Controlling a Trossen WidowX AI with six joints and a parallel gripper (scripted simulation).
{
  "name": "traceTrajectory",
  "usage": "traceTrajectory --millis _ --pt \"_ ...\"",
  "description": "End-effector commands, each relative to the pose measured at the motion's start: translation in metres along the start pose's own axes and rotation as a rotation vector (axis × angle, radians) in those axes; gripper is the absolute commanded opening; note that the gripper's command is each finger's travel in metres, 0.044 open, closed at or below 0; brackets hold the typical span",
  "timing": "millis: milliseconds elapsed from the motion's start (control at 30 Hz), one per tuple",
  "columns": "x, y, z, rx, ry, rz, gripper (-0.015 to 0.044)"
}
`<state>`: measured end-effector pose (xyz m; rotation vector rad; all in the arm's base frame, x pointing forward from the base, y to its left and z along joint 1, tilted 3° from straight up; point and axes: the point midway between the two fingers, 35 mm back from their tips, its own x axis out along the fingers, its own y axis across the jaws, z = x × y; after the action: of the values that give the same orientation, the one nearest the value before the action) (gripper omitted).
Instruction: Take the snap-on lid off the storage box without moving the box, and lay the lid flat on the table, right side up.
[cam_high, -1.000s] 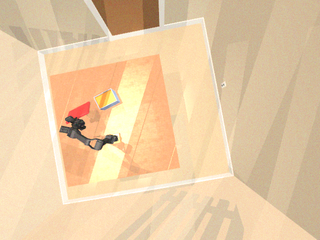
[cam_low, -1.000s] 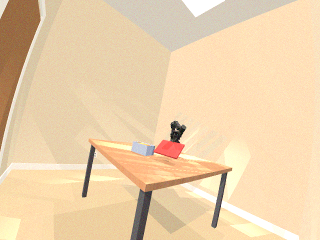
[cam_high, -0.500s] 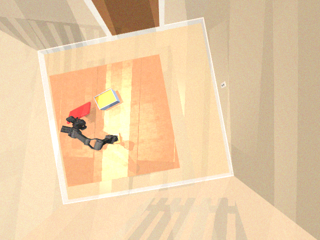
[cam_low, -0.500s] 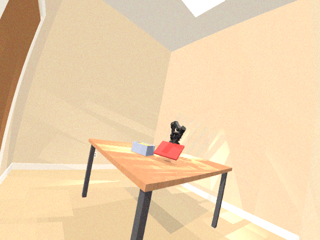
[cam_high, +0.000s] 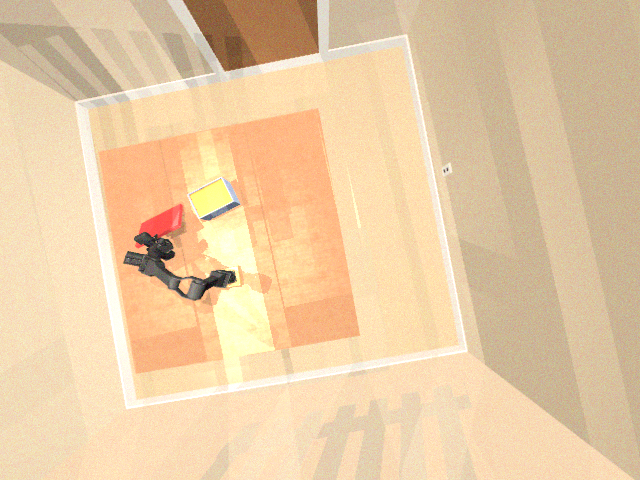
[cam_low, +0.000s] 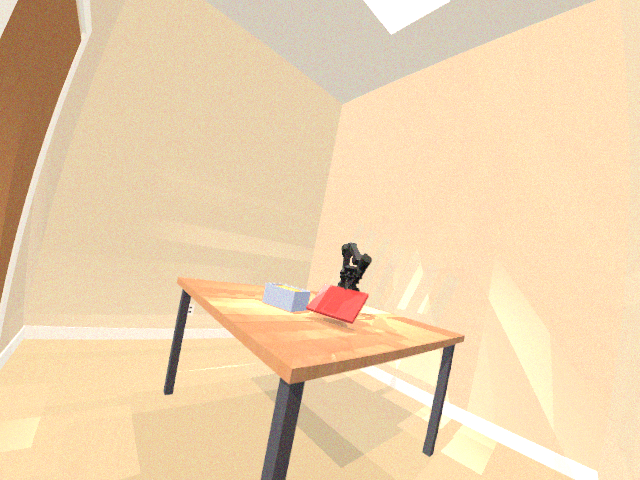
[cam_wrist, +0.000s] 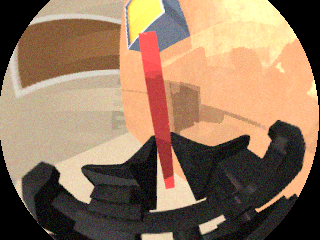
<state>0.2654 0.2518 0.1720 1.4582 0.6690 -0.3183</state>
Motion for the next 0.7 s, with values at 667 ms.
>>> traceTrajectory --millis 667 --pt "0.013 -0.014 0.0 -0.004 0.001 0.003 0.0"
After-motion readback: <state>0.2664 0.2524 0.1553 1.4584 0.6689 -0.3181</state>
